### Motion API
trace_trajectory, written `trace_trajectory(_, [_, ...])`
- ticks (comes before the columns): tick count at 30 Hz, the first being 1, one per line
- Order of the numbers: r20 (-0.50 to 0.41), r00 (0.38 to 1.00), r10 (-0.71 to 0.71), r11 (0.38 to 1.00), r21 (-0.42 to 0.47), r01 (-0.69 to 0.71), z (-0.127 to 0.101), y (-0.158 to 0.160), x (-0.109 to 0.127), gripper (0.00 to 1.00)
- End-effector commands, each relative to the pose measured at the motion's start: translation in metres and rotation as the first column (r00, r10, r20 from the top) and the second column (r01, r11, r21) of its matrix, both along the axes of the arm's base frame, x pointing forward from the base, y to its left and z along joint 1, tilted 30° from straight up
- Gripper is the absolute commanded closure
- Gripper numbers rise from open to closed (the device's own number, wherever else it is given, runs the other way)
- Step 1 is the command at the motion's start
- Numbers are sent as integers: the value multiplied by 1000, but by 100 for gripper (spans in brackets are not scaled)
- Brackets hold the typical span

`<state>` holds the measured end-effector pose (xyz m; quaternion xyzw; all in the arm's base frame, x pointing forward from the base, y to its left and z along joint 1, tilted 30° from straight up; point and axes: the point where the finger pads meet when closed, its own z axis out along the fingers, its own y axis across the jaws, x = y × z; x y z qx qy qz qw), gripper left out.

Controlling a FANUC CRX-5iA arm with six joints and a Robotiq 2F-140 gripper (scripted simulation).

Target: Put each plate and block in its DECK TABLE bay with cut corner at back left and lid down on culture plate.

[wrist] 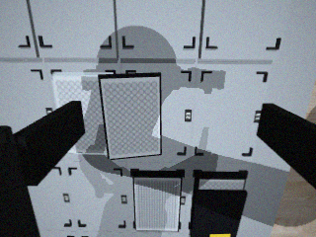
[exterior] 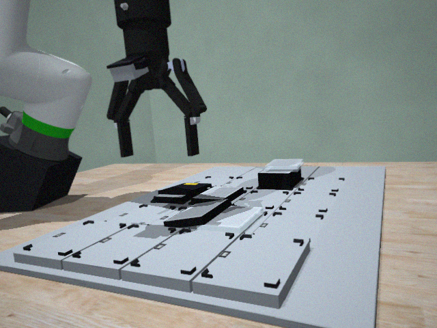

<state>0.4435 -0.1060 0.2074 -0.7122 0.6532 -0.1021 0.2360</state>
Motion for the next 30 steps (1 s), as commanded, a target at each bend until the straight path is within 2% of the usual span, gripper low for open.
trace_trajectory(1, [1, 1000, 0, 1000, -1, 0, 1, 0, 0, 0])
trace_trajectory(30, [1, 1000, 0, 1000, 0, 0, 18, 101, -13, 0])
